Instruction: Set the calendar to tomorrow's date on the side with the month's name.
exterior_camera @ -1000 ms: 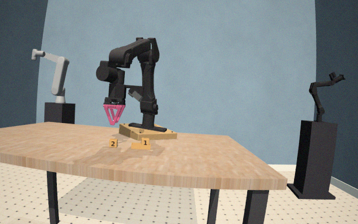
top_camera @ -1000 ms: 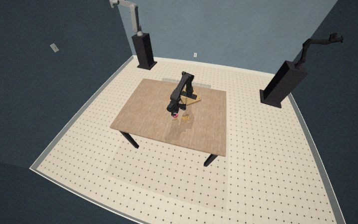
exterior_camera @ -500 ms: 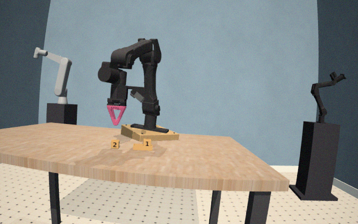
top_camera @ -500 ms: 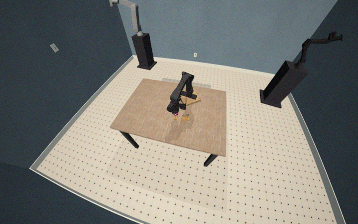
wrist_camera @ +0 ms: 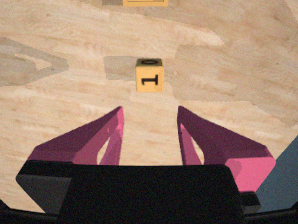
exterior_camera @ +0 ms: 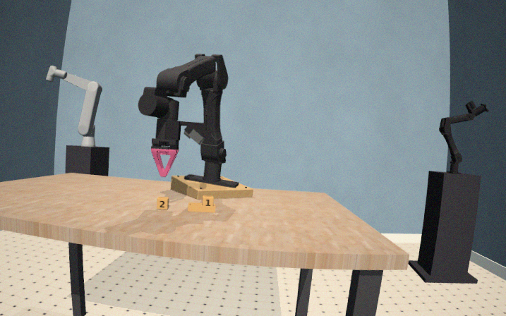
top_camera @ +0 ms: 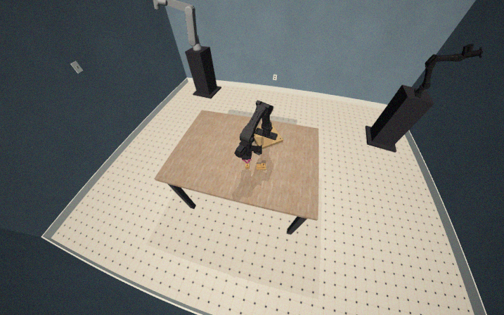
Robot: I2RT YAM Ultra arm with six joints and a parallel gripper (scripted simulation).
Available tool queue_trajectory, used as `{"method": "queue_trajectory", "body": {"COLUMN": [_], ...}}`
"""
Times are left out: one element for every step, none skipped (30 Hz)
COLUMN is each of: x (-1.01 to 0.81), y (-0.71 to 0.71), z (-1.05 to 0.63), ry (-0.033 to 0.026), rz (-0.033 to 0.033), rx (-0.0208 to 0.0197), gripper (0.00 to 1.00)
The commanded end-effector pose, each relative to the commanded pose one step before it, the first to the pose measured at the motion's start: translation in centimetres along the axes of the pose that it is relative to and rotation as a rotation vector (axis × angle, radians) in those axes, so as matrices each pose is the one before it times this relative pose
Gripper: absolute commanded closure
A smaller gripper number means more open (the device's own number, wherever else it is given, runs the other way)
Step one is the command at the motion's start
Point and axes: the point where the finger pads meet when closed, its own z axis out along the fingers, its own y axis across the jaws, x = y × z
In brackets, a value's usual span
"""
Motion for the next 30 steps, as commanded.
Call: {"method": "queue_trajectory", "body": {"x": [-0.293, 0.0, 0.0, 0.0, 0.0, -0.001, -0.003, -0.005, -0.009, -0.024, -0.046, -0.053, -0.016, 0.075, 0.1, -0.001, -0.108, -0.024, -0.061, 0.0, 0.0, 0.441, -0.013, -0.272, -0.151, 0.051, 0.067, 0.032, -0.016, 0.005], "y": [-0.086, 0.0, 0.0, 0.0, 0.0, 0.003, 0.009, 0.017, 0.029, 0.061, 0.111, 0.126, 0.018, -0.174, -0.211, 0.019, 0.245, 0.019, 0.089, 0.0, 0.0, -1.112, 0.028, 0.588, 0.407, 0.025, 0.032, 0.016, -0.004, -0.081], "z": [-0.232, 0.0, 0.0, 0.0, 0.002, 0.011, 0.03, 0.056, 0.088, 0.127, 0.171, 0.191, 0.031, -0.016, 0.074, 0.257, 0.358, 0.073, 0.081, 0.0, 0.0, -0.967, 0.323, 0.583, 0.428, 0.113, 0.119, 0.128, 0.138, 0.09], "ry": [-0.00234, 0.0, 0.0, 0.0, -0.00001, -0.00006, -0.00017, -0.00031, -0.00054, -0.00117, -0.00215, -0.00255, -0.00146, 0.00193, 0.00291, -0.00101, -0.00503, -0.00057, -0.002, 0.0, 0.0, 0.01685, 0.00056, -0.0091, -0.00599, 0.00015, 0.00018, 0.0001, -0.00002, 0.00102], "rz": [-0.01046, 0.0, 0.0, 0.0, 0.0, 0.0, 0.00001, 0.00003, 0.00005, 0.00015, 0.00031, 0.00036, 0.00012, -0.00057, -0.0008, -0.00008, 0.00067, -0.00024, 0.00005, 0.0, 0.0, -0.00348, -0.00034, 0.00152, 0.00207, 0.00191, 0.00243, 0.00137, -0.00008, -0.00055], "rx": [0.0056, 0.0, 0.0, 0.0, -0.00002, -0.00012, -0.00032, -0.0006, -0.00102, -0.00225, -0.00417, -0.00494, -0.00278, 0.00391, 0.00588, -0.00182, -0.00974, -0.00093, -0.00377, 0.0, 0.0, 0.03328, 0.00117, -0.01795, -0.01193, 0.00007, 0.0001, 0.00003, -0.00005, 0.00205], "gripper": [0.55, 0.55, 0.55, 0.55, 0.55, 0.55, 0.55, 0.55, 0.55, 0.55, 0.55, 0.55, 0.55, 0.55, 0.55, 0.55, 0.55, 0.55, 0.55, 0.55, 0.55, 0.55, 0.55, 0.55, 0.55, 0.55, 0.55, 0.55, 0.55, 0.55]}}
